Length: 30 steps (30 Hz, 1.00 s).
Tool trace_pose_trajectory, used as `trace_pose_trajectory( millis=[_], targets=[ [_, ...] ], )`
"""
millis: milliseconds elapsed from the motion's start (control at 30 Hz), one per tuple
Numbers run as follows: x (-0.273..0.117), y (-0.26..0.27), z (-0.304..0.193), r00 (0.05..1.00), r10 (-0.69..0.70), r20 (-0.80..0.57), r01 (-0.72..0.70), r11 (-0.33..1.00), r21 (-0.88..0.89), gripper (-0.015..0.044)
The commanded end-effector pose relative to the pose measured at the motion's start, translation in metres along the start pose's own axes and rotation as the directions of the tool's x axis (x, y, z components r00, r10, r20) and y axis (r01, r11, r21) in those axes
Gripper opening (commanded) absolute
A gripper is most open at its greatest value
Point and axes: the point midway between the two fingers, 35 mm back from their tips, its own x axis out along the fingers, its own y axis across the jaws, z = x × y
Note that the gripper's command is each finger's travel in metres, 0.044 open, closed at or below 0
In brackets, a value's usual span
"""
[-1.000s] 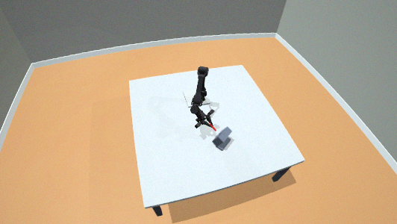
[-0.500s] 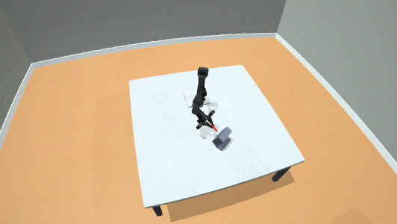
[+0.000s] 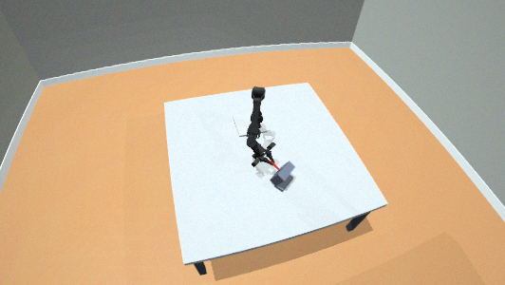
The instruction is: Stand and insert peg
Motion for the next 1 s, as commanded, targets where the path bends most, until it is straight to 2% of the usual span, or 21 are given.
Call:
trace_pose_trajectory(
  millis=[0, 967],
  targets=[
    [-0.0015, -0.0001, -0.0008, 1.0, 0.001, -0.001, -0.001, 1.0, -0.003, 0.0],
    [0.0039, 0.001, 0.0016, 1.0, 0.001, -0.001, -0.001, 1.0, -0.003, 0.0]
  ],
)
